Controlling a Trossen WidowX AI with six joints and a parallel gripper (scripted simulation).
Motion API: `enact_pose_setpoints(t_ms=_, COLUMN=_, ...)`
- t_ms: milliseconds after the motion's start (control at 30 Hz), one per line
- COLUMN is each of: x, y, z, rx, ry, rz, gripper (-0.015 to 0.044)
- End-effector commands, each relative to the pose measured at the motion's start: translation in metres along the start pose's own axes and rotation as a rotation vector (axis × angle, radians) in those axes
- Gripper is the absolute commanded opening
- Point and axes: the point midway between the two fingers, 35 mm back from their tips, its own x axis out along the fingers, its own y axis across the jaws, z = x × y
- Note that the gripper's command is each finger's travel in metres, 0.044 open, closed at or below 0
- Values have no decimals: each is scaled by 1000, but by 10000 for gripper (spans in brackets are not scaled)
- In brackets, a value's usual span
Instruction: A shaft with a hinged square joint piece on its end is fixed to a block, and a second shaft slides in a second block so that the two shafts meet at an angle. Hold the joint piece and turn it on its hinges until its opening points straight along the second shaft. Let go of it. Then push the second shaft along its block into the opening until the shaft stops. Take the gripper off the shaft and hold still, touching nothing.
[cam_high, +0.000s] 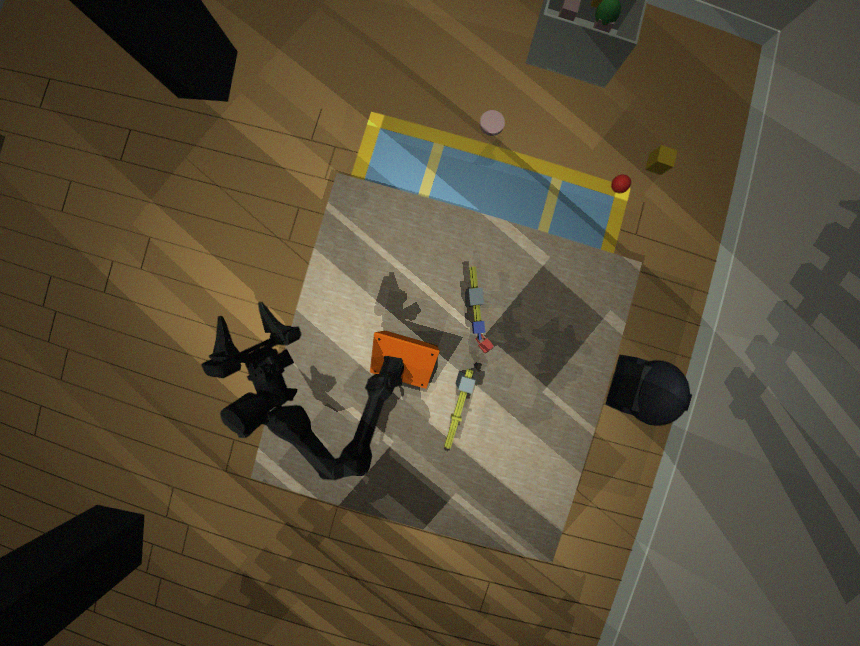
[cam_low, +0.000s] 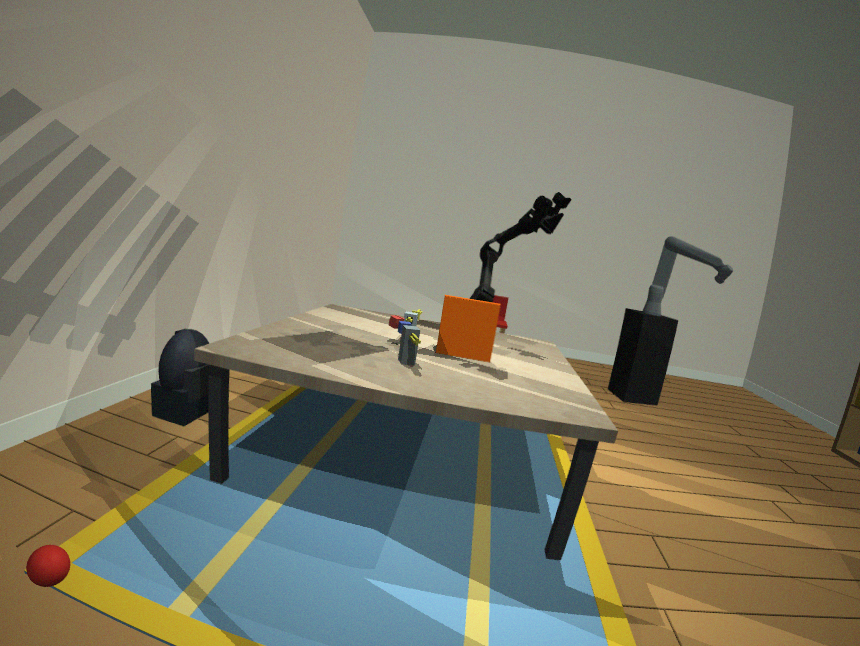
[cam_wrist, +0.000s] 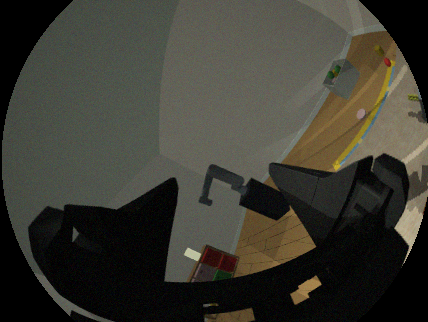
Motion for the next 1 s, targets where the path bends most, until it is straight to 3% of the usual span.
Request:
enact_pose_setpoints(t_ms=0, x=0, y=0, z=0, rx=0, ry=0, rz=0, gripper=426)
enact_pose_setpoints(t_ms=200, x=7, y=-12, z=19, rx=0, ry=-40, rz=-44, gripper=440)
enact_pose_setpoints(t_ms=533, x=23, y=-79, z=114, rx=26, ry=-225, rz=-288, gripper=440)
enact_pose_setpoints(t_ms=967, x=6, y=-169, z=224, rx=52, ry=-422, rz=-580, gripper=440)
